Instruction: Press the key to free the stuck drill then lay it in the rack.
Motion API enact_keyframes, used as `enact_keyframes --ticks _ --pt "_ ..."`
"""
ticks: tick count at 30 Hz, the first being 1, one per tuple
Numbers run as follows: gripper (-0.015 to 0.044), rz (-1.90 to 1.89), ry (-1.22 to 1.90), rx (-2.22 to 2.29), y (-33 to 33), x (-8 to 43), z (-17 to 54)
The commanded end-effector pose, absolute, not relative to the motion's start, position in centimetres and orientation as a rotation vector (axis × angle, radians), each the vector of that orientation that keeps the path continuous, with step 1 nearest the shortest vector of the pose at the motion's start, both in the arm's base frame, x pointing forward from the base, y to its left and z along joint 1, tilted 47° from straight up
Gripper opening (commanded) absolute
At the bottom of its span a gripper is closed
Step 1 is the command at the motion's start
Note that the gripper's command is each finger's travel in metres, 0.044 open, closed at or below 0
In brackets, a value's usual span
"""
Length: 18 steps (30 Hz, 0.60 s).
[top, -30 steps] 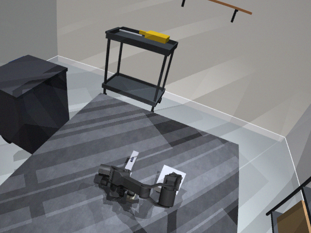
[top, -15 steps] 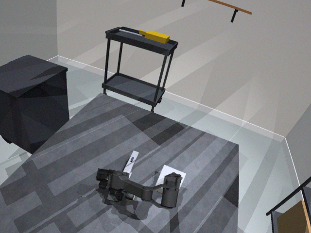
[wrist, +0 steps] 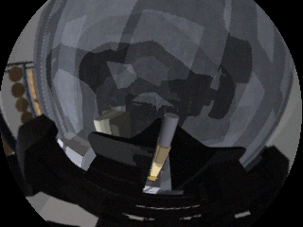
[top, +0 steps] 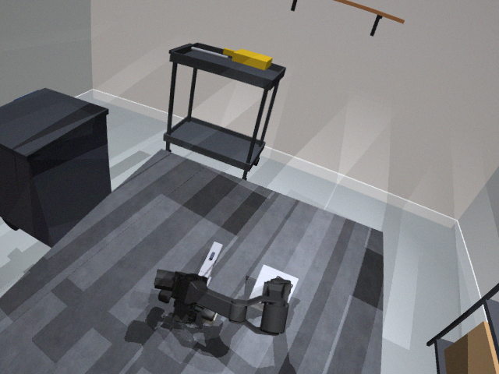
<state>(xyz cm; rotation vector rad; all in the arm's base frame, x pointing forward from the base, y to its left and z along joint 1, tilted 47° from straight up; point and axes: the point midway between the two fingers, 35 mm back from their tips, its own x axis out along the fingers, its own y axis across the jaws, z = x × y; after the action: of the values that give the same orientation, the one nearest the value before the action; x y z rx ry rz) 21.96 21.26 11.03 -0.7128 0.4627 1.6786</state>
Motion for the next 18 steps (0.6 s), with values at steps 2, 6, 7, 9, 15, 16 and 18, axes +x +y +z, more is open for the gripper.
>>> enact_keyframes --ticks 2,6,7,9,15,16,18 --pt "0.0000 1.679 0.459 -0.717 20.99 22.01 11.26" --pt "0.0000 1.679 0.459 -0.718 20.78 22.04 11.38" --pt "0.0000 1.679 0.459 -0.718 20.72 22.05 11.41" --pt "0.0000 1.679 0.459 -0.718 20.61 22.06 11.46" --pt "0.0000 1.679 0.460 -0.718 20.27 22.12 11.62" --pt "0.0000 1.679 0.460 -0.718 20.21 22.13 11.65" --pt "0.0000 1.679 0.460 -0.718 20.10 22.15 11.70"
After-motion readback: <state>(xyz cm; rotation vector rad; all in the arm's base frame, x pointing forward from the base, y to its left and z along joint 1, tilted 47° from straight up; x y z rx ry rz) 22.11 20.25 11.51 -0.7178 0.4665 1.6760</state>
